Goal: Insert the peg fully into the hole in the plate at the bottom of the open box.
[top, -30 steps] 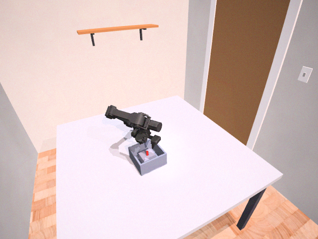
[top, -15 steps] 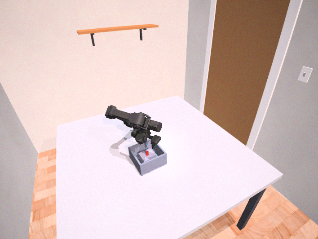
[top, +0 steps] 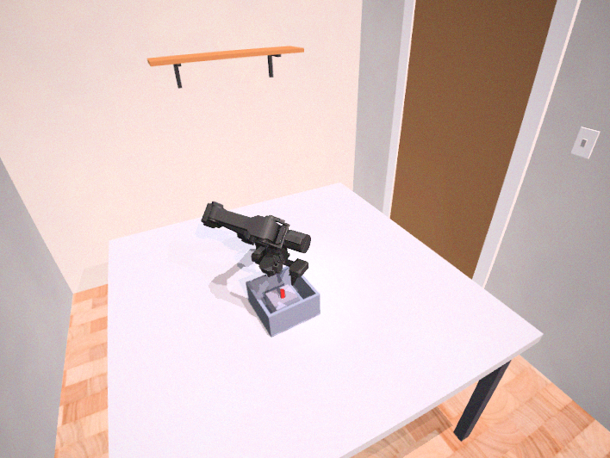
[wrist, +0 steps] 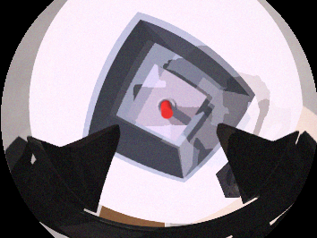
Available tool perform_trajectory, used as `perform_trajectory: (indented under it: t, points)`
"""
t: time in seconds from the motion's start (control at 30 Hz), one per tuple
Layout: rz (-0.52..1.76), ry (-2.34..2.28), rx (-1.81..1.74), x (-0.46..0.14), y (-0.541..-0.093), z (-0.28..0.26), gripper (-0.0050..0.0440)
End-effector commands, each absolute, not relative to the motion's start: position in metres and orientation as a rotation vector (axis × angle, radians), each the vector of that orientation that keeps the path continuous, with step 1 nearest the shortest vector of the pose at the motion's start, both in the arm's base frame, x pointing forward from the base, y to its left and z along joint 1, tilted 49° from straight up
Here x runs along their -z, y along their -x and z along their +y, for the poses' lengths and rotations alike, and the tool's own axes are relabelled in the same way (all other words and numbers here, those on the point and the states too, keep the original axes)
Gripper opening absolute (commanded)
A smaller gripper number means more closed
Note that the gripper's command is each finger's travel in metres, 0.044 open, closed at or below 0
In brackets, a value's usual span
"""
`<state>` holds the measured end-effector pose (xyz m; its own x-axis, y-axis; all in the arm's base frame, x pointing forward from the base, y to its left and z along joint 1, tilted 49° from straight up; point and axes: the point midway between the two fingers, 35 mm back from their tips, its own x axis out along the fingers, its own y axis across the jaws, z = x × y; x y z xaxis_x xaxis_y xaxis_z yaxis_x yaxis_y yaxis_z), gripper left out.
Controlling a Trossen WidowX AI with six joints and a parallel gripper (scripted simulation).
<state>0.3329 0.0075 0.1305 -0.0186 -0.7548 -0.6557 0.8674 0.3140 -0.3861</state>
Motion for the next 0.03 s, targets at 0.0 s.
perform_trajectory:
  t: [0.0]
  points:
    - [0.923,-0.157,1.298,-0.1305,-0.3326,0.0080,0.0440]
